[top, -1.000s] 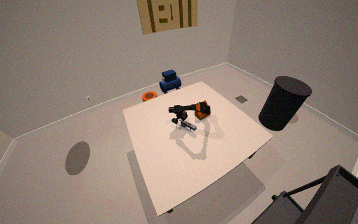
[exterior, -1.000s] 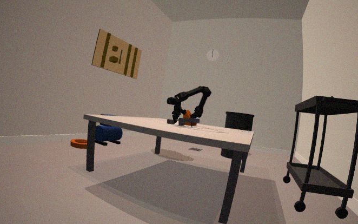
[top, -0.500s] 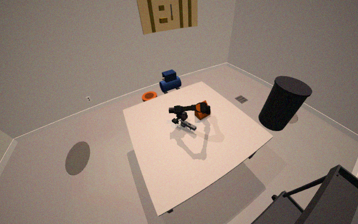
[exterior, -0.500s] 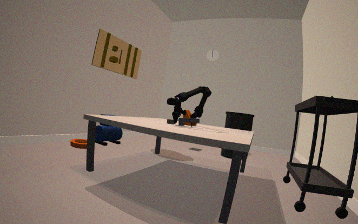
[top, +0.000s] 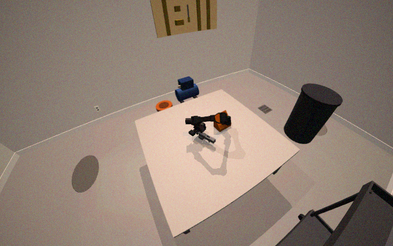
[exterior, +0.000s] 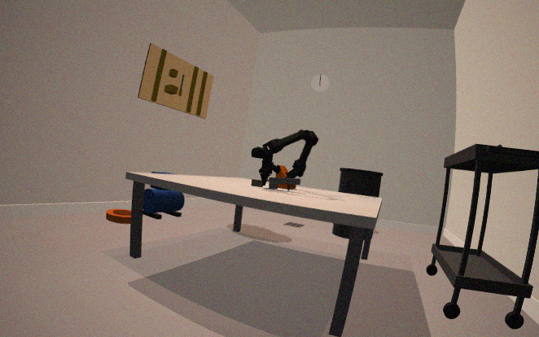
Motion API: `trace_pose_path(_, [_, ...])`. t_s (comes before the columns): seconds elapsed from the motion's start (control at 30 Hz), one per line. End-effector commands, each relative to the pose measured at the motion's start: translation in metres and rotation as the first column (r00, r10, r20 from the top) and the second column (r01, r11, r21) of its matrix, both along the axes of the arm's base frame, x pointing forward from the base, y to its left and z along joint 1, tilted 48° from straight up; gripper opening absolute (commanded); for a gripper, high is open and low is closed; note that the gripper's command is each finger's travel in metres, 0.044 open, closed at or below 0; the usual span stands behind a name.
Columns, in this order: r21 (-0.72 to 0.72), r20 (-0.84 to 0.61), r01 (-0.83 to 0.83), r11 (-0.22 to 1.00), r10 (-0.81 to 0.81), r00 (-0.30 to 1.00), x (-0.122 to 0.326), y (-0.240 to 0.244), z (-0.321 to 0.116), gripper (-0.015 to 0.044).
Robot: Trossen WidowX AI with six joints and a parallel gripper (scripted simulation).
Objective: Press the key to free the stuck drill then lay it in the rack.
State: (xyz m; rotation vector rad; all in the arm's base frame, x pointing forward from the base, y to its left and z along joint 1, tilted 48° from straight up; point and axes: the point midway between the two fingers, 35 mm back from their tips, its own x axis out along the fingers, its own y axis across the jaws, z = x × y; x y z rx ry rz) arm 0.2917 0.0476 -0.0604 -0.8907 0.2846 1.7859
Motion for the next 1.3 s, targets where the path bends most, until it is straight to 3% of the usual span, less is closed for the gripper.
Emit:
trace_pose_path(0.0, [0.004, 0.001, 0.0, 1.0, 0.0, 1.0, 0.001, 0.0, -0.001, 0.0])
trace_pose_path(1.1, [0.004, -0.003, 0.001, 1.0, -0.001, 1.0, 0.021, -0.024, -0.033, 0.0])
trace_pose_path(1.27, [0.006, -0.009, 0.005, 1.0, -0.005, 1.0, 0.017, -0.021, -0.03, 0.0131])
